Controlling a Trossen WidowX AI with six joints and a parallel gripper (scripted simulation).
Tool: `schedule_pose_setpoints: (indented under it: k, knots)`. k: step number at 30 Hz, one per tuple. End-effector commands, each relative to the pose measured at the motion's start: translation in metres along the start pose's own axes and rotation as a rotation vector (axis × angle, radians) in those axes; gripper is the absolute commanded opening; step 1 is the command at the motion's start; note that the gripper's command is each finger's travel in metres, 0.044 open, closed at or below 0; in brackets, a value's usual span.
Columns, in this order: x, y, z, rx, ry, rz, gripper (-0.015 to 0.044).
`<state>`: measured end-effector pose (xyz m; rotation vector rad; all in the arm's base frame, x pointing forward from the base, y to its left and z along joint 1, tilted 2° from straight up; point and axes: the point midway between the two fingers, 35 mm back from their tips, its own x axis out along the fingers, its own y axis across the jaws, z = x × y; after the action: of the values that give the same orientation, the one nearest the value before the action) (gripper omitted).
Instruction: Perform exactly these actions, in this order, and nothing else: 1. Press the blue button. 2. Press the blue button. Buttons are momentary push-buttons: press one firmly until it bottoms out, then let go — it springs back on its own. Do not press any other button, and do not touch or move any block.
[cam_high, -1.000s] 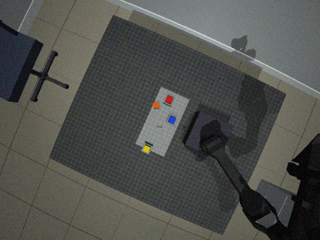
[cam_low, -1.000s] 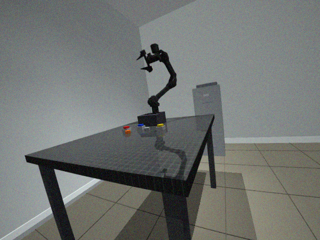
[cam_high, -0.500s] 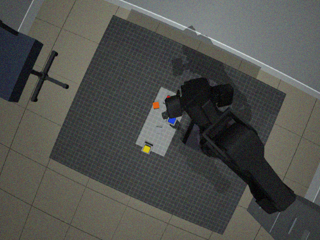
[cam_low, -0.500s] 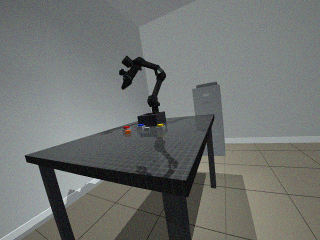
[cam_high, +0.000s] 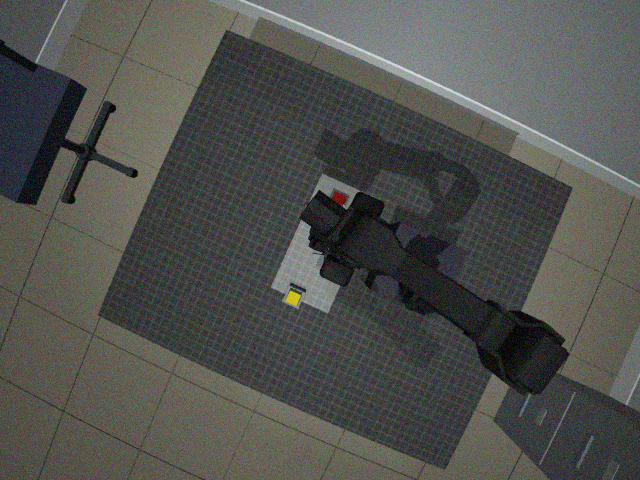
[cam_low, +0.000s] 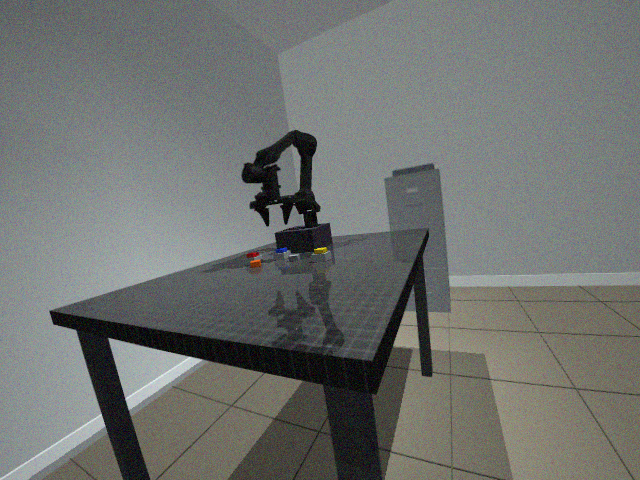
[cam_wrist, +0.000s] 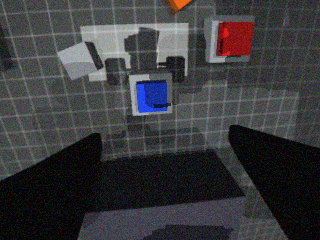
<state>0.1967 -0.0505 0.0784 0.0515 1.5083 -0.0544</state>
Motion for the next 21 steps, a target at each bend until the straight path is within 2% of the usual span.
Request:
schedule_pose_setpoints:
  k: [1, 5, 13, 21]
  knots:
    - [0.013, 0.002, 0.001, -0.015, 0.008, 0.013, 0.0348]
    - [0.062, 0.003, -0.001, -0.015, 0.008, 0.013, 0.0242]
    - [0.064, 0.003, -0.001, -0.015, 0.008, 0.013, 0.0032]
    - [0.064, 0.003, -0.001, -0.015, 0.008, 0.013, 0.002]
